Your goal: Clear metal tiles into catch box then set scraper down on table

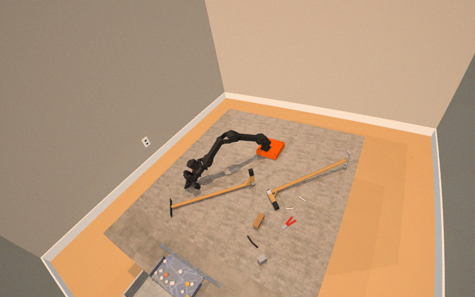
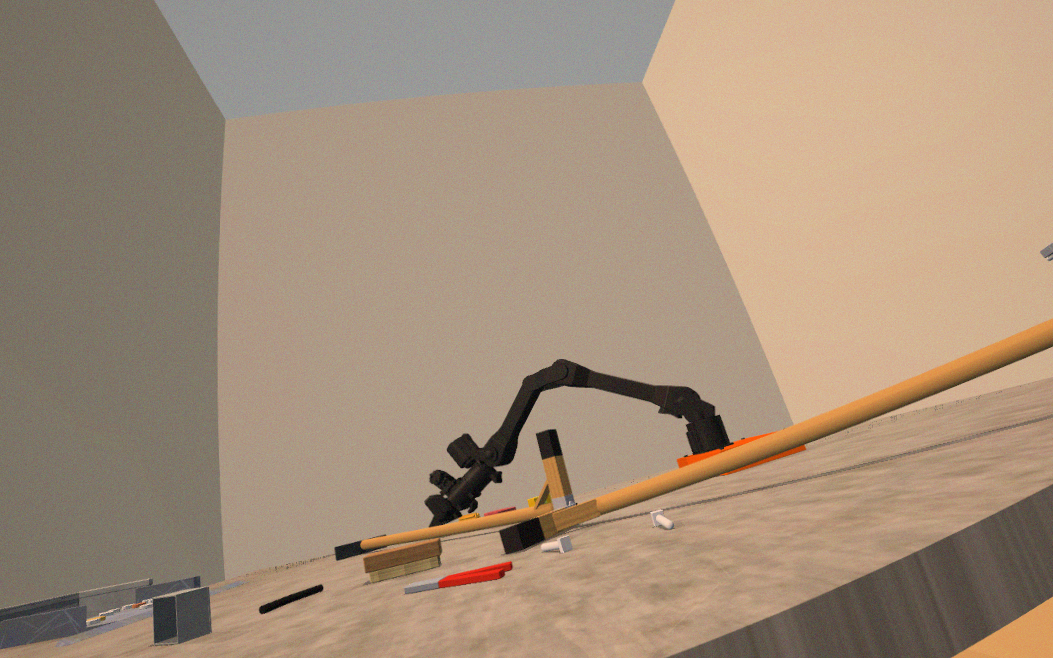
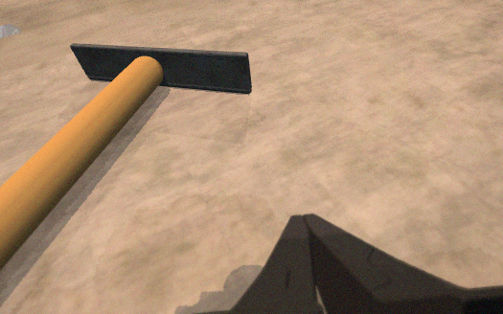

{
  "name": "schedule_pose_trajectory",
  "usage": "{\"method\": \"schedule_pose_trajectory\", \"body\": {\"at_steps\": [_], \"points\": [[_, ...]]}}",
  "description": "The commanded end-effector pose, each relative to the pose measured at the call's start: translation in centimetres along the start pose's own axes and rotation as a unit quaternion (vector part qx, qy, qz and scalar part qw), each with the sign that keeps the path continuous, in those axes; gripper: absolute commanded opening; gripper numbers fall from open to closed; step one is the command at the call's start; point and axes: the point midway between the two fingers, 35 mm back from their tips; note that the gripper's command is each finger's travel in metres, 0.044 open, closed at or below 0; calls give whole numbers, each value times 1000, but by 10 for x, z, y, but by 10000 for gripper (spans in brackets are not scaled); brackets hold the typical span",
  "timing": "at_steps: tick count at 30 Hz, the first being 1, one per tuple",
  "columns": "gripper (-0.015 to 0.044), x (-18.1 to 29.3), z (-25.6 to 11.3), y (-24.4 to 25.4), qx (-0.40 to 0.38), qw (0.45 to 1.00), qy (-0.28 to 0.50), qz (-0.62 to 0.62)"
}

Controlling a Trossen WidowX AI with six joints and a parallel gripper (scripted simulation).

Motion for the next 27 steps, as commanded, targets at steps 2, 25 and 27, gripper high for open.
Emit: {"method": "schedule_pose_trajectory", "body": {"at_steps": [2,25,27], "points": [[0,16,-2,-9,-1,1000,13,1],[0,29,-19,-41,0,1000,15,0],[0,31,-21,-44,0,1000,15,0]]}}
Point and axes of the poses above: the point midway between the two fingers, 35 mm back from their tips, its own z axis out along the fingers, its own y axis across the jaws, x = y × z, and after that the axes turned 3 degrees about -z, right-handed
